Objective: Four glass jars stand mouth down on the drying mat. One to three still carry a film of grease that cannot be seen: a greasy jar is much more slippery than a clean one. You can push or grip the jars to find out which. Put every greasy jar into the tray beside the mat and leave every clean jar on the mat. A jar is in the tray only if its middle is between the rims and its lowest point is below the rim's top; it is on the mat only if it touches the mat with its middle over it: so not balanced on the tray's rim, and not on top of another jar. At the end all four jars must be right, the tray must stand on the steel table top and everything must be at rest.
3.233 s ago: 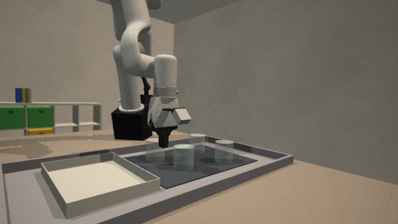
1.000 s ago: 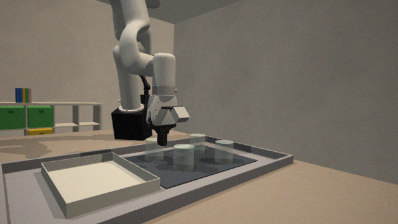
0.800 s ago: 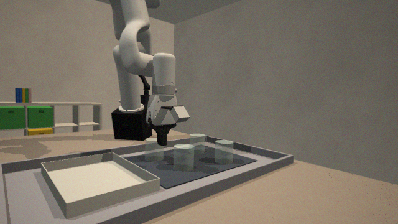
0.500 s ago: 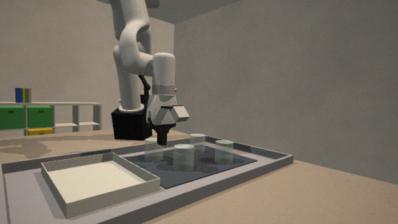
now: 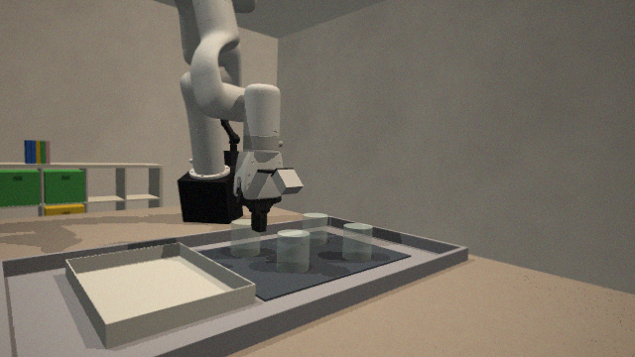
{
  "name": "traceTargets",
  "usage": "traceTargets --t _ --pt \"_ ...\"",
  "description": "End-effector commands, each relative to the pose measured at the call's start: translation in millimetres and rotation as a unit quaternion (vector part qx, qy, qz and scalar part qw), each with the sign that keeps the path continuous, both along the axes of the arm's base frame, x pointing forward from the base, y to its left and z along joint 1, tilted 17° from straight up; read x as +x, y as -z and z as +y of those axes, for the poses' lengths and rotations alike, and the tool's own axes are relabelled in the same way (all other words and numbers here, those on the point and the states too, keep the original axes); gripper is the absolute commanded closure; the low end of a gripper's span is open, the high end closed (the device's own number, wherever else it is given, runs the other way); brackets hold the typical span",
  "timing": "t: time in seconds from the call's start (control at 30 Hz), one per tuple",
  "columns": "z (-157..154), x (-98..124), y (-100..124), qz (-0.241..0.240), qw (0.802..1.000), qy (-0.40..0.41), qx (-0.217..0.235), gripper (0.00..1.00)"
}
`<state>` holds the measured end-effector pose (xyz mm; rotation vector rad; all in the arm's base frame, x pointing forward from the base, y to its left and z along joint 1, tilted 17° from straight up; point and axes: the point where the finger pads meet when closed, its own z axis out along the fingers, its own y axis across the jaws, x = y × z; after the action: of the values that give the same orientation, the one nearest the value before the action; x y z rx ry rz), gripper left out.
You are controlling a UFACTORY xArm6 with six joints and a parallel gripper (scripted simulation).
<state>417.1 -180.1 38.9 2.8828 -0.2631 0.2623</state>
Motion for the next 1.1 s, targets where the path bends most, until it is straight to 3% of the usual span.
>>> traceTargets --t 0.0,0.13,1.07 --pt "-2.7 11.7 -0.1 -0.002 1.0 0.0 -0.001 1.0" --pt "-5.0 21.4 1.1 -0.002 1.0 0.0 -0.001 1.0" --pt "-5.0 21.4 1.1 -0.002 1.0 0.0 -0.001 1.0"
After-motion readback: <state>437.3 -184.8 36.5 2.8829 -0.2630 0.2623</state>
